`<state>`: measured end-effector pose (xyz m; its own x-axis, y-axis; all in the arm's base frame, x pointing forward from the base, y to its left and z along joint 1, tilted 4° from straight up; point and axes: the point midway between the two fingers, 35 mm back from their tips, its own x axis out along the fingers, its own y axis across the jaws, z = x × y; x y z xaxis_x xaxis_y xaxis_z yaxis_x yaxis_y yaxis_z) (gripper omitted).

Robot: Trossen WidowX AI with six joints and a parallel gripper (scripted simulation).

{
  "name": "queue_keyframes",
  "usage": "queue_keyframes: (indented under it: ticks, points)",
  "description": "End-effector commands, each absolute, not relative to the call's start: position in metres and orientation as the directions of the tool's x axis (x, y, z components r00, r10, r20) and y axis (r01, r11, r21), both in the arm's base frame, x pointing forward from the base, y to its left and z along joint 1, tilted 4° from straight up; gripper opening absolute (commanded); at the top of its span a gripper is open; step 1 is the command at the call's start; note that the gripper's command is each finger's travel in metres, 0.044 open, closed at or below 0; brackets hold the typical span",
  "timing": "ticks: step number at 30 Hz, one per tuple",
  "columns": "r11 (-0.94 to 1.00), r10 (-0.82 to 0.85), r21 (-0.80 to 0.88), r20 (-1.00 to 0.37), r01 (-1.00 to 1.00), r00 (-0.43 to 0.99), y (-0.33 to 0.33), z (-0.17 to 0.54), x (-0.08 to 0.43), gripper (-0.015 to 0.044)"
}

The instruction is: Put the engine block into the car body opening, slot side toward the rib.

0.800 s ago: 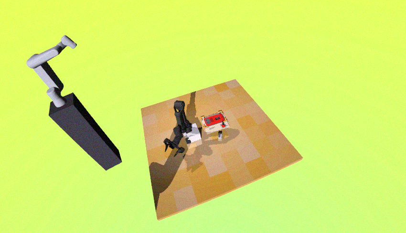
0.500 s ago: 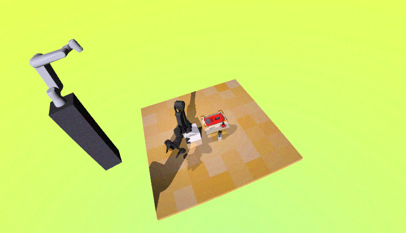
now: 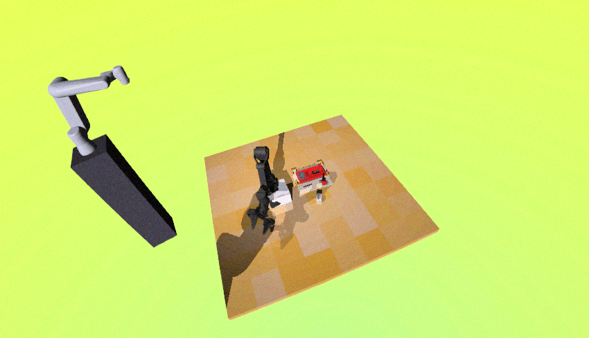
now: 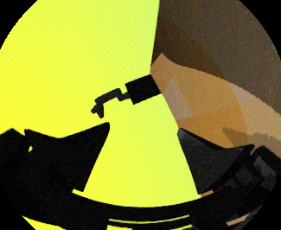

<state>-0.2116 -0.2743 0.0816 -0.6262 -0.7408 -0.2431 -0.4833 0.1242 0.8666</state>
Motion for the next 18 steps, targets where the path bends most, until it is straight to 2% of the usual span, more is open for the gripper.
queue_keyframes:
  ticks: [1, 18]
  points:
    - [0.022, -0.760, 0.895, -0.275, -0.446, -0.589, -0.286, 0.077, -0.203, 0.0440]
    - [-0.379, -0.814, 0.912, -0.409, -0.156, -0.412, -0.331, 0.057, -0.155, 0.0440]
